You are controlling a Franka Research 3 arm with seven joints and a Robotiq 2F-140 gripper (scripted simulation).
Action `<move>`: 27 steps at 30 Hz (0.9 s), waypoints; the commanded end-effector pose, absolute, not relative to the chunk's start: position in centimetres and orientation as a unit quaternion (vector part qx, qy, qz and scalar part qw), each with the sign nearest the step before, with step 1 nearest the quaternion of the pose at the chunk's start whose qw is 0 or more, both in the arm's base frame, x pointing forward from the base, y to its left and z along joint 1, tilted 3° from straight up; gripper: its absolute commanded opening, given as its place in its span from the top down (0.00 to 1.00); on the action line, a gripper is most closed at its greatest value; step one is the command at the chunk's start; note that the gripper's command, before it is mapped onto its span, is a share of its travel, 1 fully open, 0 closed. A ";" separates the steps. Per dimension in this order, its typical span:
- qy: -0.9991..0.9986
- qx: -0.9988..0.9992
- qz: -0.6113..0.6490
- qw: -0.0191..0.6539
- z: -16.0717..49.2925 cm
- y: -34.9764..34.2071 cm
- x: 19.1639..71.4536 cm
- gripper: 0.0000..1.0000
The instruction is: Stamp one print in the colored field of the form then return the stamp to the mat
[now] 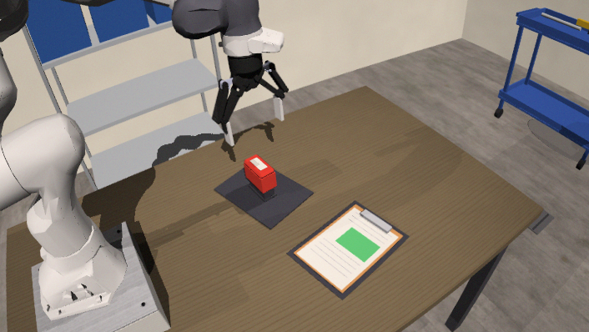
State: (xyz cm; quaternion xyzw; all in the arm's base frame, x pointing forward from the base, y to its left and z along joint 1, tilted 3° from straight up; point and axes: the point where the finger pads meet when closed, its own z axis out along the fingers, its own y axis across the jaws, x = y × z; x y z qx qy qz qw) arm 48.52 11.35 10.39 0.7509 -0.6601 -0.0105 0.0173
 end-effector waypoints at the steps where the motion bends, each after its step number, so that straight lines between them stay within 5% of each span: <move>1: -0.669 0.743 -0.016 0.023 10.4 11.3 48.1 0.00; 19: -0.915 0.402 0.018 0.015 10.5 -14.9 57.8 0.00; 27: -0.966 0.256 0.014 0.022 10.2 -17.2 57.8 0.00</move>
